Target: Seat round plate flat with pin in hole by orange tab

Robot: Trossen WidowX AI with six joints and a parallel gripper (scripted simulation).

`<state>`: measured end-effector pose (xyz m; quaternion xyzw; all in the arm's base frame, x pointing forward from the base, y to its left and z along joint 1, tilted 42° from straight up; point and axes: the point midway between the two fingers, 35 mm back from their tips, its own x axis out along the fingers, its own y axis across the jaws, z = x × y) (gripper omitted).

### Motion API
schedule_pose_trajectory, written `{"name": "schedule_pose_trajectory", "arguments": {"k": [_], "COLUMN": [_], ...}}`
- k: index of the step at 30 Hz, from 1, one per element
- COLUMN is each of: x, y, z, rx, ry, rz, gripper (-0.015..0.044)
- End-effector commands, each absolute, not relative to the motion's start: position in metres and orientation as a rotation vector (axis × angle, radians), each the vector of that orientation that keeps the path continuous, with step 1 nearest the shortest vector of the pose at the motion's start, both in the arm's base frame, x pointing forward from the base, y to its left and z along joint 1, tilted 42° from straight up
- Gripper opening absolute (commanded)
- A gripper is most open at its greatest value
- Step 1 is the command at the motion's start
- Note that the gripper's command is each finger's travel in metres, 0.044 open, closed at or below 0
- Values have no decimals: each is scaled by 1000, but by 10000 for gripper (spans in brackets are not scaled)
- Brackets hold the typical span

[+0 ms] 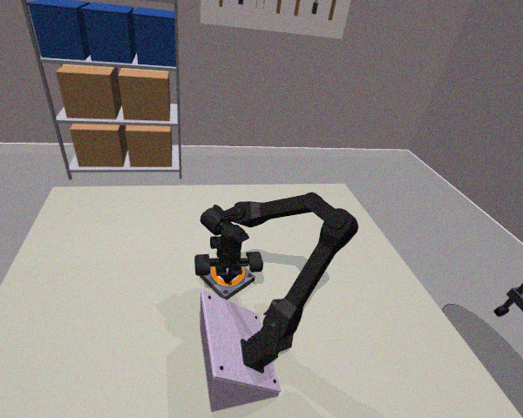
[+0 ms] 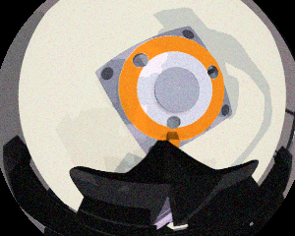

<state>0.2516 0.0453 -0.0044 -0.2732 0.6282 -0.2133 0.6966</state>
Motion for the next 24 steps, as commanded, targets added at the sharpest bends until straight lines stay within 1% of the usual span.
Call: {"name": "schedule_pose_trajectory", "arguments": {"k": [1,24], "x": [248,251], "y": [38,24], "z": [-4,9], "rx": [-620,-621], "ry": [1410,1410], "rz": [-487,-488], "gripper": [0,0]}}
